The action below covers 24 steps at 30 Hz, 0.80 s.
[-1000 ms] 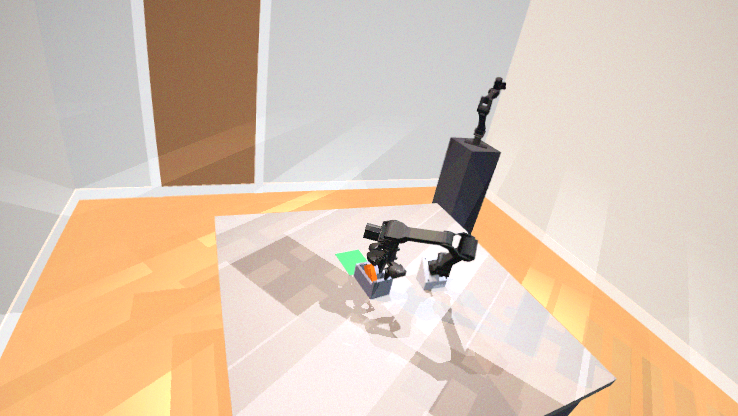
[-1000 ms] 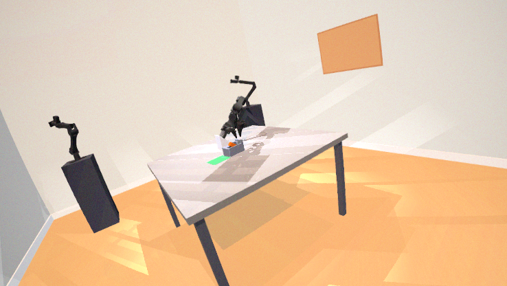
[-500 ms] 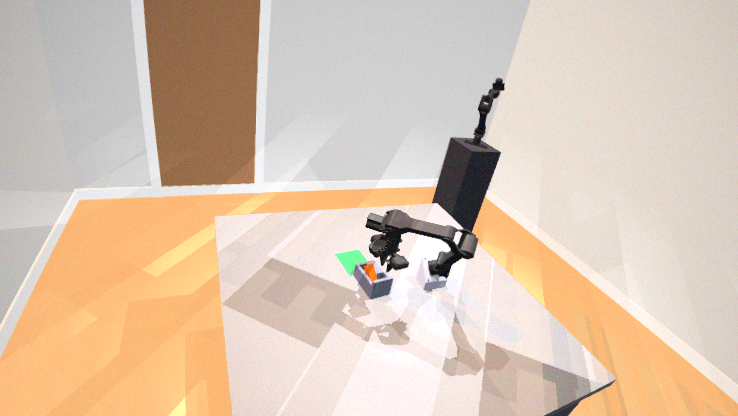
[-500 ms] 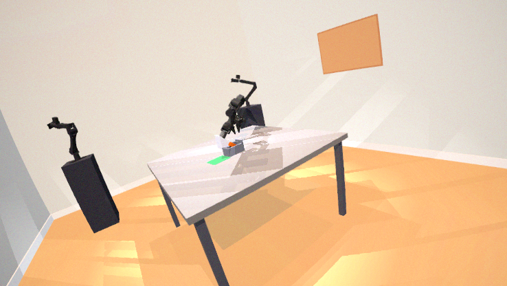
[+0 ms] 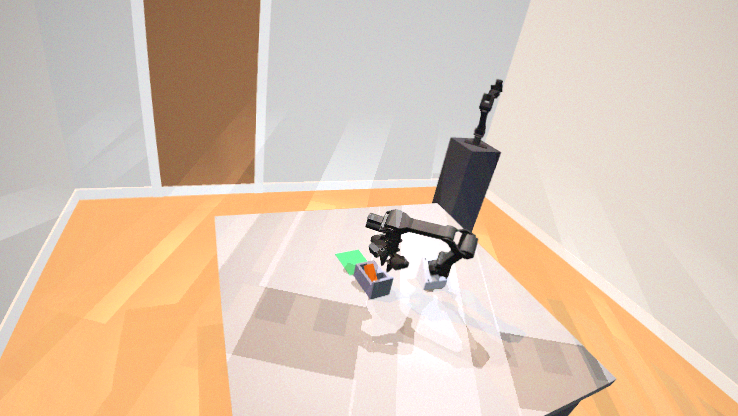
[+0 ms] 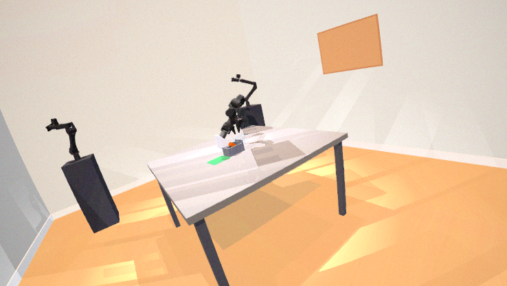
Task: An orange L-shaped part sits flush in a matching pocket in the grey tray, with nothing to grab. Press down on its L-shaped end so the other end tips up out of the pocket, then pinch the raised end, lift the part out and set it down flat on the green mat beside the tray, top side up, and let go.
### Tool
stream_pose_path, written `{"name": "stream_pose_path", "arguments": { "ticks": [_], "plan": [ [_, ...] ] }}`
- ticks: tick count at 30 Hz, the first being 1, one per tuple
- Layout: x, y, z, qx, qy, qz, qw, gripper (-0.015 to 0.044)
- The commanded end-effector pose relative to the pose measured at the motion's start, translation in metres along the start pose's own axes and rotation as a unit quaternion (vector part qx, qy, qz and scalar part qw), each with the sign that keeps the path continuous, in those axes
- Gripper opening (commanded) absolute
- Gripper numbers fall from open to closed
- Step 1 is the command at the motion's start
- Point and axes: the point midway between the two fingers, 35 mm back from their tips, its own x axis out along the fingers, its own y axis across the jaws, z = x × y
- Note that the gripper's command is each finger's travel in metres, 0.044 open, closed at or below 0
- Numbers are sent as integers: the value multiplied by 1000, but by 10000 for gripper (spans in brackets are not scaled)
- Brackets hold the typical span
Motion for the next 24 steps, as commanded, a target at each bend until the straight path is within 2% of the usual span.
{"name": "stream_pose_path", "arguments": {
  "ticks": [1, 3, 5, 7, 10, 15, 20, 22, 24],
  "plan": [
    [0, 0, 0, 1, -1, 0, 1000, 180],
    [0, 0, 0, 1, -1, 0, 1000, 180],
    [0, -2, 1, 27, -1, -1, 1000, 232],
    [-1, -8, 2, 84, -1, -1, 996, 280],
    [-2, -21, 5, 223, -1, -2, 975, 280],
    [-4, -46, 9, 472, -1, -3, 882, 280],
    [-5, -72, 11, 680, -2, -3, 733, 280],
    [-5, -75, 11, 706, -2, -3, 708, 280],
    [-5, -75, 11, 706, -2, -3, 708, 280]
  ]
}}
